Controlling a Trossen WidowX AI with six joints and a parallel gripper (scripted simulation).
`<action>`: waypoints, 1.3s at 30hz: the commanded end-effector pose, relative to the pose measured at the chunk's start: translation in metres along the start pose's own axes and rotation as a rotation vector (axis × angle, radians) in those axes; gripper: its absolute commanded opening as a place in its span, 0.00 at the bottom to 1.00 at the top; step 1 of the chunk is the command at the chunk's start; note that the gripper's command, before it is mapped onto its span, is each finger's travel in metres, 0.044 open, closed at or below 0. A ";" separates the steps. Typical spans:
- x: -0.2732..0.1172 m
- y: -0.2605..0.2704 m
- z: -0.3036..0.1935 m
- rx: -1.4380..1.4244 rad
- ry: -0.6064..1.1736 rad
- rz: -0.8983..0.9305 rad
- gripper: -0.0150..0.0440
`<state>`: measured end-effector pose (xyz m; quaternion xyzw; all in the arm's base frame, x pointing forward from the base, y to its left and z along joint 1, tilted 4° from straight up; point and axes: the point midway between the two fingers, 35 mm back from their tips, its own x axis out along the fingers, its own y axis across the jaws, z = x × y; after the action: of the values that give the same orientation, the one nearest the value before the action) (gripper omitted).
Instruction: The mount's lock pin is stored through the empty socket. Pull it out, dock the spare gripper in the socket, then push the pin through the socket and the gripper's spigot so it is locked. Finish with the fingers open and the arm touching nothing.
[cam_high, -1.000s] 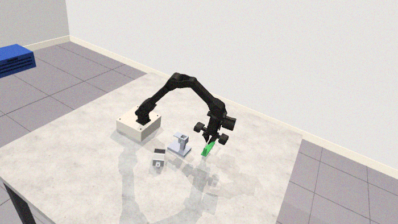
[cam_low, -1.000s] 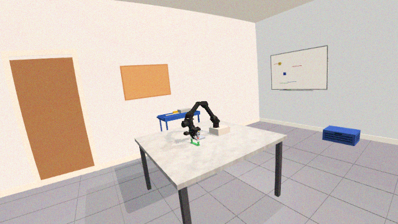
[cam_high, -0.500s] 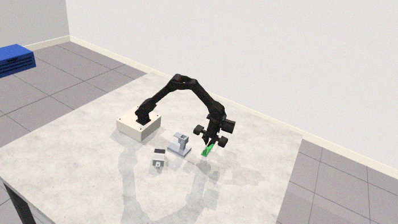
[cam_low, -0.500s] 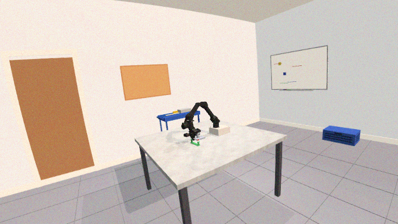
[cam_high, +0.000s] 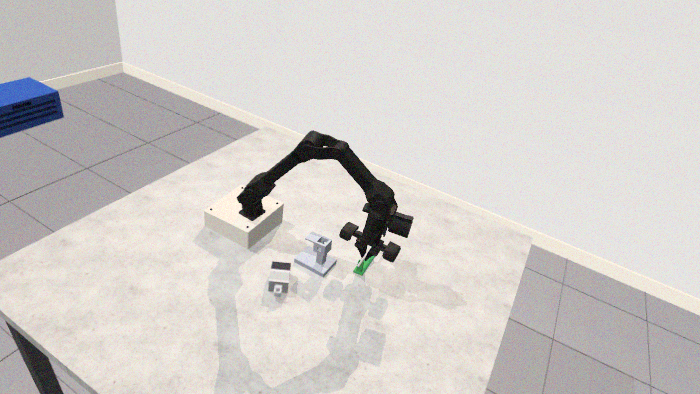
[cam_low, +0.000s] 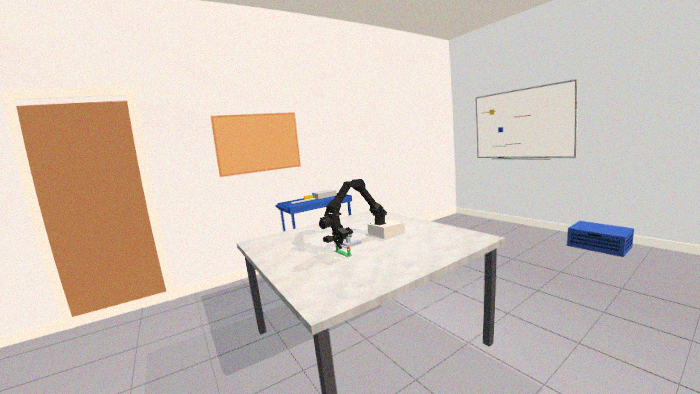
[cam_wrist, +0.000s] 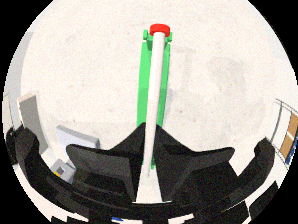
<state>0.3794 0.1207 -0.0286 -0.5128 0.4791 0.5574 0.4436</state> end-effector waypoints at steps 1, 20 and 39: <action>0.005 0.000 0.000 -0.005 0.001 0.002 0.25; 0.005 0.000 0.000 -0.005 0.001 0.002 0.25; 0.001 -0.001 0.000 0.000 0.000 -0.002 0.79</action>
<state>0.3793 0.1206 -0.0306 -0.5126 0.4793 0.5576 0.4434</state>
